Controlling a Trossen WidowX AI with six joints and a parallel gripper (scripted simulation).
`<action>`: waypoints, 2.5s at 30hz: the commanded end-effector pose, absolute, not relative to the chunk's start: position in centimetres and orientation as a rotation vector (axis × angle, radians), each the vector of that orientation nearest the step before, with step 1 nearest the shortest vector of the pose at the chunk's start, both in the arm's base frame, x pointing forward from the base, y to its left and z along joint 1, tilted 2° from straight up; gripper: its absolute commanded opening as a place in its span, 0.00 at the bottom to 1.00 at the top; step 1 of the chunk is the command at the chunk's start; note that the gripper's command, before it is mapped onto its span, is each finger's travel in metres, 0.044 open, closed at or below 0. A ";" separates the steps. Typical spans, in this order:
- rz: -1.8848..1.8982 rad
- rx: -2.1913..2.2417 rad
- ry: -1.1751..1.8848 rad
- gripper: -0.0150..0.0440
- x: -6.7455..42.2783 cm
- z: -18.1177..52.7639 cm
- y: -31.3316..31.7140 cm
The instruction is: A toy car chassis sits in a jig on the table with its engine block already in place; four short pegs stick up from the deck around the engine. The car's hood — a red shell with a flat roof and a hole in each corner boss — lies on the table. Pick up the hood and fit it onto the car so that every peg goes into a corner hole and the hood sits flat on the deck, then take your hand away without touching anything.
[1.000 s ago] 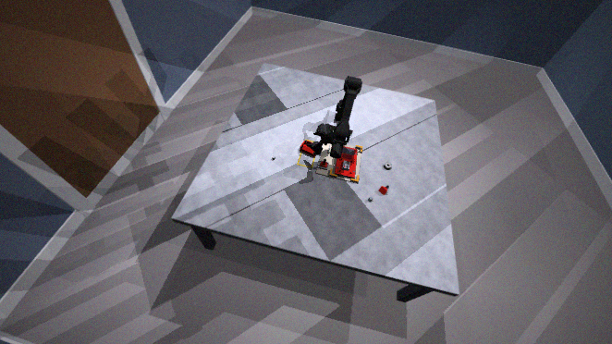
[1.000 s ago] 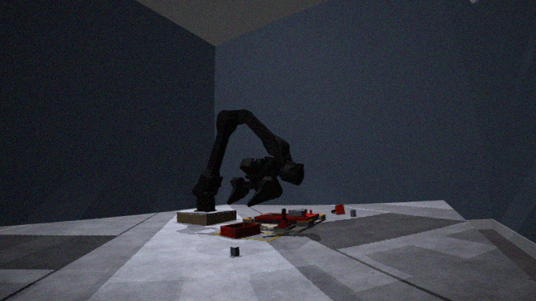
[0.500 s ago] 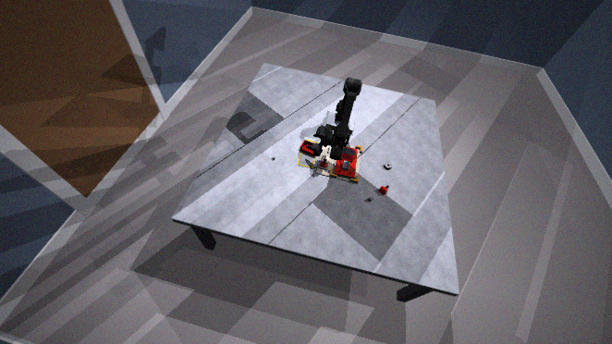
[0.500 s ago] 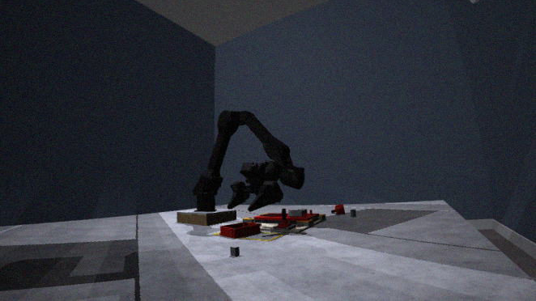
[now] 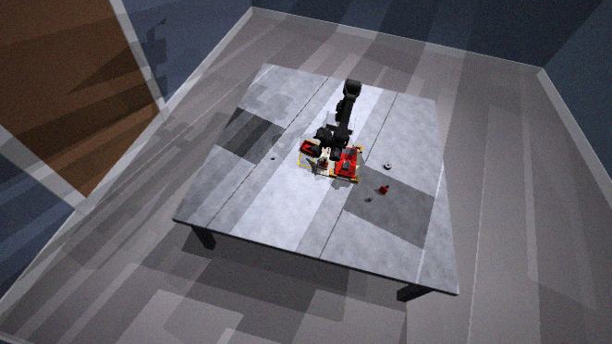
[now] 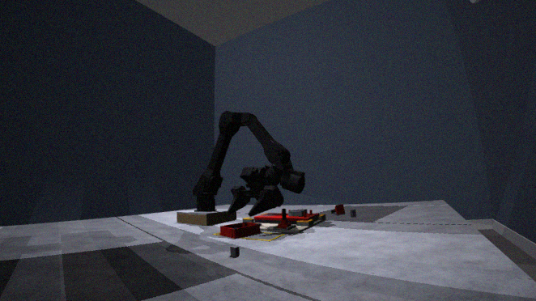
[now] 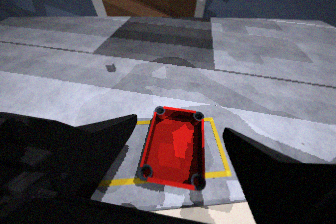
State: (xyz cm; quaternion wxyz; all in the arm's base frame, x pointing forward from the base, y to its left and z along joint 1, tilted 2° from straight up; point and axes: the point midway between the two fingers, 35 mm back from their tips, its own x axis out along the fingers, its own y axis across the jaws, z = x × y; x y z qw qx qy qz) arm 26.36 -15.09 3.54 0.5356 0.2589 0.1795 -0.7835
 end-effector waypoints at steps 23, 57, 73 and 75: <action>-1.866 0.623 0.417 1.00 26.3 1.3 -15.1; -1.866 0.623 0.418 1.00 26.4 -0.4 -15.0; -1.863 0.623 0.421 0.75 26.4 -0.4 -15.0; -1.863 0.623 0.421 0.73 26.4 -0.4 -15.0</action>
